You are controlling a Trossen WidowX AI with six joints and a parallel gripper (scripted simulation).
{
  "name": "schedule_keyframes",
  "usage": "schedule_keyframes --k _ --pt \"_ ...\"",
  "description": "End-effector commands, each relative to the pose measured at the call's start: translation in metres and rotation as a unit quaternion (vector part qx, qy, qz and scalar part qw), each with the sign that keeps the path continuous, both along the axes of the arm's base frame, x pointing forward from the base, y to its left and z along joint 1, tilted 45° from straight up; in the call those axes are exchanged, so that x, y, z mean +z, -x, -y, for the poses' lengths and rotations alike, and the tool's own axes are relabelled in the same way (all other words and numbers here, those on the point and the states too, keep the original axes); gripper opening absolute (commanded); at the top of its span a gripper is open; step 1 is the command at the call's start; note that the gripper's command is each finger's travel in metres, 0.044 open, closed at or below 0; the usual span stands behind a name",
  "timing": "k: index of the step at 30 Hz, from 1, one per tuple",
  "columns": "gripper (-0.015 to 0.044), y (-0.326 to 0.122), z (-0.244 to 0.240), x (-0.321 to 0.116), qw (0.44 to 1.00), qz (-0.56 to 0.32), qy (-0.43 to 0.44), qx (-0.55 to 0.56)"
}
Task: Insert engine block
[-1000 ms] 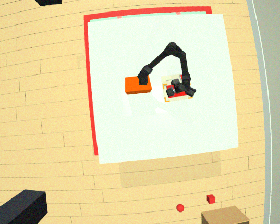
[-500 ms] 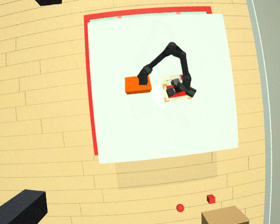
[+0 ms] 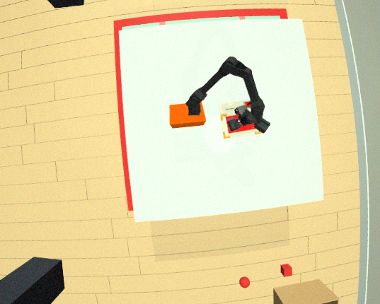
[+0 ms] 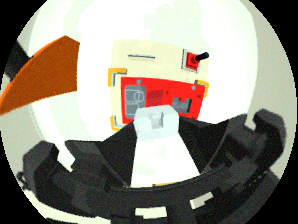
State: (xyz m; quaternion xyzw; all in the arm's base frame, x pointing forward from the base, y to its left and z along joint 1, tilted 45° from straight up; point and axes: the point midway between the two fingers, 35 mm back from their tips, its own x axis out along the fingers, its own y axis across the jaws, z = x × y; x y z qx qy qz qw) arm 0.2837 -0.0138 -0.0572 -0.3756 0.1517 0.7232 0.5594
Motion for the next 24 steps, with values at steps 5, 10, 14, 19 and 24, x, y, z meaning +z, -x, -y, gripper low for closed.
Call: schedule_keyframes --k 5,10,14,19,24 --pt "0.0 -0.003 0.018 0.018 1.0 0.004 0.004 0.001" --pt "0.0 -0.003 0.029 0.03 1.0 0.004 0.004 0.001" --pt "0.0 -0.003 0.037 0.039 1.0 0.004 0.003 0.001" --pt "0.0 -0.001 0.047 0.052 1.0 0.004 0.002 0.001" --pt "0.0 -0.001 0.051 0.056 1.0 0.004 0.002 0.002"
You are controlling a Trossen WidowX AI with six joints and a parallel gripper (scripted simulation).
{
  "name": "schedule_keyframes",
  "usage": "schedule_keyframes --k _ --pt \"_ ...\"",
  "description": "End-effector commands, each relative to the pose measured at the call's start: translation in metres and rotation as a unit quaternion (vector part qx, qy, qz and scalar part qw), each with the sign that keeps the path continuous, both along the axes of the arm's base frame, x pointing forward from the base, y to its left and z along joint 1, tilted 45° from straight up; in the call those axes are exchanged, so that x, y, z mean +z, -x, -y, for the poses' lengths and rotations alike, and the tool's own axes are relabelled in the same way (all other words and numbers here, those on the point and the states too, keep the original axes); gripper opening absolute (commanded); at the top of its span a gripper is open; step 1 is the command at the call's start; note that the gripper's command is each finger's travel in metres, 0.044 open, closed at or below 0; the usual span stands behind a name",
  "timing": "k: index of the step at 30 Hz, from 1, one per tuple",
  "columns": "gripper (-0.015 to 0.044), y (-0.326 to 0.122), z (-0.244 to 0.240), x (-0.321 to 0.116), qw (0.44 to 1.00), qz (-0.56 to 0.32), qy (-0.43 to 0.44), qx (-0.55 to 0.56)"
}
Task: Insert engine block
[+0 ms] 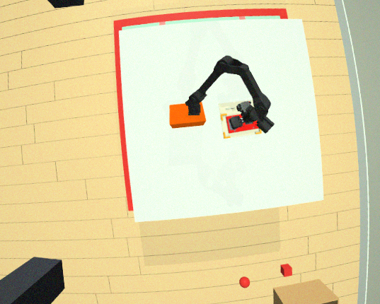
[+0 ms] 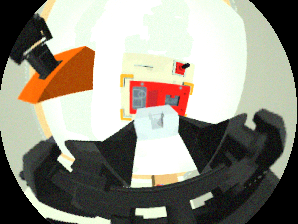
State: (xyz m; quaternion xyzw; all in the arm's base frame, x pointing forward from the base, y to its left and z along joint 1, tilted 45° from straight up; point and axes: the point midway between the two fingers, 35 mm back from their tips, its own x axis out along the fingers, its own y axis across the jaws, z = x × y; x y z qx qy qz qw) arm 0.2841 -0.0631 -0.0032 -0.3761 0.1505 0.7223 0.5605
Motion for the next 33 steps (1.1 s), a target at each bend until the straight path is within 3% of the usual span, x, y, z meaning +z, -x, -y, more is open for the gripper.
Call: schedule_keyframes --k 1,6,17,33 --pt "0.0 -0.002 -0.001 -0.003 1.0 0.002 0.003 0.002" --pt "0.0 -0.013 -0.02 -0.037 1.0 0.003 0.002 0.002" --pt "0.0 -0.01 -0.022 -0.033 0.999 0.014 0.035 -0.004" --pt "0.0 -0.002 -0.038 -0.028 0.961 0.085 0.261 -0.045"
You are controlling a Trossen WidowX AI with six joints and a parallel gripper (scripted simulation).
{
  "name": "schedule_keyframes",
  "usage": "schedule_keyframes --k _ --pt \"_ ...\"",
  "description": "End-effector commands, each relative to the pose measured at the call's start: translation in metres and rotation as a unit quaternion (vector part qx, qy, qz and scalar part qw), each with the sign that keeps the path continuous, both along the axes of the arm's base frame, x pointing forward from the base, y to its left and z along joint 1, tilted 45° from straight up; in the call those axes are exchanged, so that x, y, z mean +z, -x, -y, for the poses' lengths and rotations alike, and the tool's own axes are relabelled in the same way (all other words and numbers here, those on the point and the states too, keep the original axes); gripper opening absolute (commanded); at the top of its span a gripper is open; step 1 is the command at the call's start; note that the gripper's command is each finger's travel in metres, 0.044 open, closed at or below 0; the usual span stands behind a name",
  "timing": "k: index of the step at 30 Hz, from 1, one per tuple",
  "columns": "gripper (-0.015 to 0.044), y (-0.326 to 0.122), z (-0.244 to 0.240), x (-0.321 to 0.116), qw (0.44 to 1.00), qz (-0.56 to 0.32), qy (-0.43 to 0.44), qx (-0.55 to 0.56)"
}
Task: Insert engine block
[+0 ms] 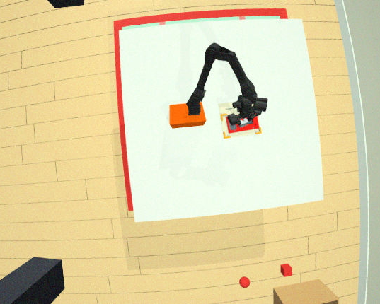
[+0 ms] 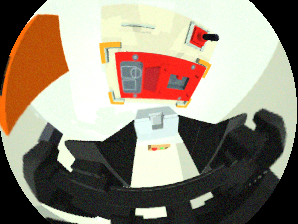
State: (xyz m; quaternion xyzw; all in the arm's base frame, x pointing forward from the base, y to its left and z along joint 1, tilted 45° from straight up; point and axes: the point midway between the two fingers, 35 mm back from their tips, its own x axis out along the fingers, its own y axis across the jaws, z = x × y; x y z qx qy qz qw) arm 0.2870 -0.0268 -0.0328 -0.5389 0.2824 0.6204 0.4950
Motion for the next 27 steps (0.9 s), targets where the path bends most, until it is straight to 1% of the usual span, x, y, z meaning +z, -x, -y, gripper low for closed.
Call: schedule_keyframes --k 1,6,13,20,27 --pt "0.0 0.001 -0.002 0.001 0.999 0.02 0.049 -0.013" --pt "0.0 0.002 -0.006 0.004 0.993 0.051 0.104 -0.033" --pt "0.0 0.002 -0.006 0.004 0.992 0.053 0.108 -0.034" --pt "0.0 0.005 -0.02 -0.004 0.983 0.072 0.163 -0.045" --pt "0.0 0.008 -0.033 -0.017 0.982 0.075 0.168 -0.047"
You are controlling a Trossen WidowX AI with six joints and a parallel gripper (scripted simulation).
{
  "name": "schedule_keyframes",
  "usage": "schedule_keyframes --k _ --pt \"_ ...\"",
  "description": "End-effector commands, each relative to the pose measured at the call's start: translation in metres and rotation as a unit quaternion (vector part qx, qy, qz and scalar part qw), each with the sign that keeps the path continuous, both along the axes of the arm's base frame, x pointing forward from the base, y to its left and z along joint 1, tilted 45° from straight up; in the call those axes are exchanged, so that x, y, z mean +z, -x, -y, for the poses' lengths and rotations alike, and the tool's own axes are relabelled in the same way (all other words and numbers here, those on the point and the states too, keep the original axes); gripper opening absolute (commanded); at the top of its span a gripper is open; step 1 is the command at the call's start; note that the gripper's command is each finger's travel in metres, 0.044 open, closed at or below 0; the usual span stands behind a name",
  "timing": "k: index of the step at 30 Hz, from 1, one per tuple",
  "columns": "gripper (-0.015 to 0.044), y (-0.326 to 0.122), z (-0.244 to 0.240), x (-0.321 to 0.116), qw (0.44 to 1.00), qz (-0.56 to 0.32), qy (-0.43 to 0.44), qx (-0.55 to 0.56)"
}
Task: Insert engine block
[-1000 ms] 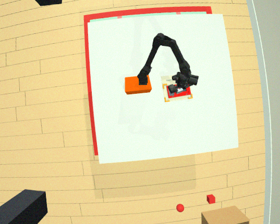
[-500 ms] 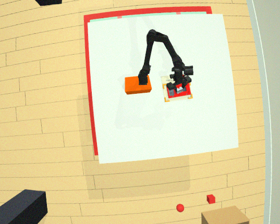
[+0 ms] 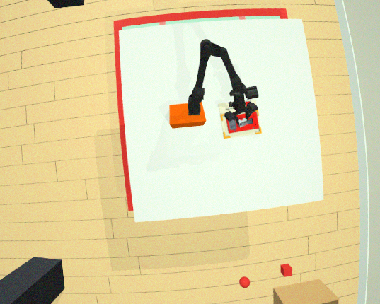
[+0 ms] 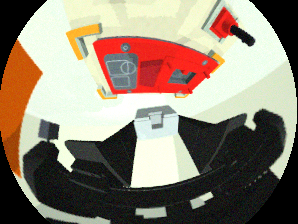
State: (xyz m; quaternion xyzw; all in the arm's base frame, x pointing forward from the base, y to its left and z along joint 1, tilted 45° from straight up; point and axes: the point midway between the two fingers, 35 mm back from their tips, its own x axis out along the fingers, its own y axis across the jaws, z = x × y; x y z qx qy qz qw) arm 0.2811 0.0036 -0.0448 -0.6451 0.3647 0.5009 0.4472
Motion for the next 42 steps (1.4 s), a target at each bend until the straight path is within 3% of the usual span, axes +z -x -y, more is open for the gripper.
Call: schedule_keyframes --k 1,25,42 --pt "0.0 0.002 -0.005 -0.007 1.0 -0.001 0.005 -0.004" --pt "0.0 0.006 -0.038 -0.041 1.0 -0.001 0.004 -0.004" --pt "0.044 0.006 -0.037 -0.04 1.0 0.002 0.009 -0.006"
